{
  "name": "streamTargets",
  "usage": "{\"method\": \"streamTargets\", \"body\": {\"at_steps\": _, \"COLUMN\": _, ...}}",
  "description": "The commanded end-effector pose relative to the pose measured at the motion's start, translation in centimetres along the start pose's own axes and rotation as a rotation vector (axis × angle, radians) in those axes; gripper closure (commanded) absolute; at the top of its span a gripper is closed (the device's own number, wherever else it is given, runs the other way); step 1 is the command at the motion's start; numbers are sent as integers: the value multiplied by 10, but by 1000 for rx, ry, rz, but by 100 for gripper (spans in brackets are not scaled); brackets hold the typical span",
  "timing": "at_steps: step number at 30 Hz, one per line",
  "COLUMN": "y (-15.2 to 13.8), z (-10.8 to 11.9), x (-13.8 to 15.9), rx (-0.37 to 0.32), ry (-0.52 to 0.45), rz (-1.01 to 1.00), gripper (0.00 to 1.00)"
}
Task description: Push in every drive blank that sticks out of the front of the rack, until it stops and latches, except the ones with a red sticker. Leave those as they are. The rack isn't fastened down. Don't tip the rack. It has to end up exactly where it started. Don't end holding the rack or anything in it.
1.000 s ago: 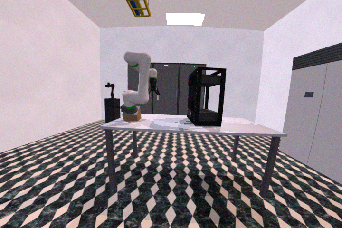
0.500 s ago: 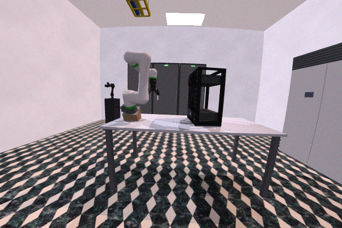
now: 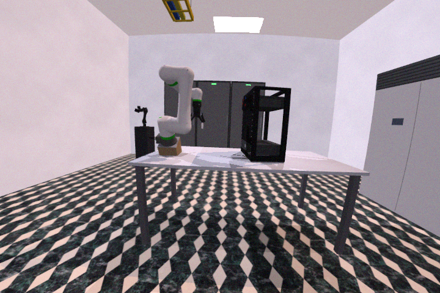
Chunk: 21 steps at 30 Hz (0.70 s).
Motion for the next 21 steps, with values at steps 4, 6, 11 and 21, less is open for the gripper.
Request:
{"method": "streamTargets", "body": {"at_steps": 4, "y": -1, "z": -1, "x": 10, "rx": -13, "ry": -57, "rz": 34, "gripper": 0}}
{"method": "streamTargets", "body": {"at_steps": 6, "y": -2, "z": -1, "x": 14, "rx": -20, "ry": -82, "rz": 49, "gripper": 0}}
{"method": "streamTargets", "body": {"at_steps": 11, "y": -4, "z": 1, "x": 26, "rx": -44, "ry": -155, "rz": 92, "gripper": 0}}
{"method": "streamTargets", "body": {"at_steps": 21, "y": -11, "z": 8, "x": 51, "rx": -110, "ry": -298, "rz": 172, "gripper": 0}}
Point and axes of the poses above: the point where the finger pads meet when closed, its own z axis back along the fingers, its own y axis across the jaws, x = y × z, the point moved 4 cm from there along z, back along the fingers, and after that the axes turned 2 degrees about -z, right-handed, at the moved point
